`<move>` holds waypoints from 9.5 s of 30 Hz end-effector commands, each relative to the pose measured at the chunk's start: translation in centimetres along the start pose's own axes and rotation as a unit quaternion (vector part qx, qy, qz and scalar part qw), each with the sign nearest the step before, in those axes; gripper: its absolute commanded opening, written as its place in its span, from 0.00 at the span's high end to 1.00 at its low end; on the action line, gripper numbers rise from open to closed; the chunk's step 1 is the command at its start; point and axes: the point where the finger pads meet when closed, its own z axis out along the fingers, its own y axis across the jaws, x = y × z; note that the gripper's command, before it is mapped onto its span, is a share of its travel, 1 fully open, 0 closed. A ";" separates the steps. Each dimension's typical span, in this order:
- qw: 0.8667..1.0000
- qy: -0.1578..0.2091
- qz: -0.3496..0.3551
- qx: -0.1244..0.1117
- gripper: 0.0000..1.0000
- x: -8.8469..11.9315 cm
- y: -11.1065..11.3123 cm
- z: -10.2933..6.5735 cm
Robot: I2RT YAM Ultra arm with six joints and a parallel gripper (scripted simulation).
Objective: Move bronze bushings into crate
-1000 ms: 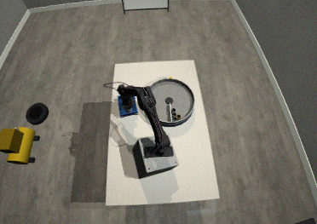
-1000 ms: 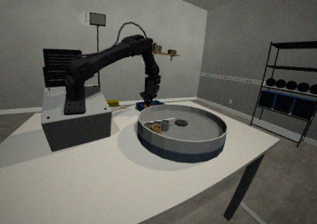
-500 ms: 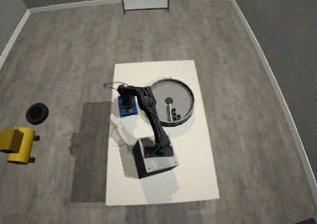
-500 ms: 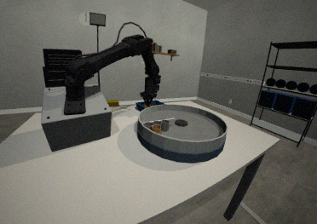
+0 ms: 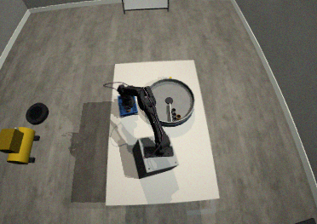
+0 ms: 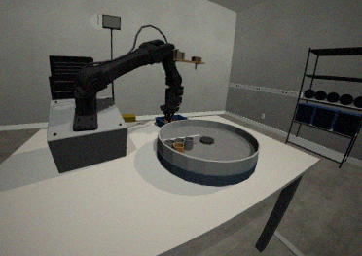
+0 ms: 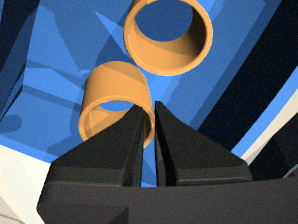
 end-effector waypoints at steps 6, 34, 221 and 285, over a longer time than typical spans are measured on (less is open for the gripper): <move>1.000 -0.020 -0.001 0.004 1.00 -1.2 -0.2 -0.6; 1.000 -0.022 0.000 0.004 1.00 -1.3 -0.3 -0.7; 1.000 -0.006 -0.003 -0.003 0.00 -0.4 0.7 -17.0; 1.000 -0.014 -0.001 -0.002 0.00 -0.5 0.5 -19.1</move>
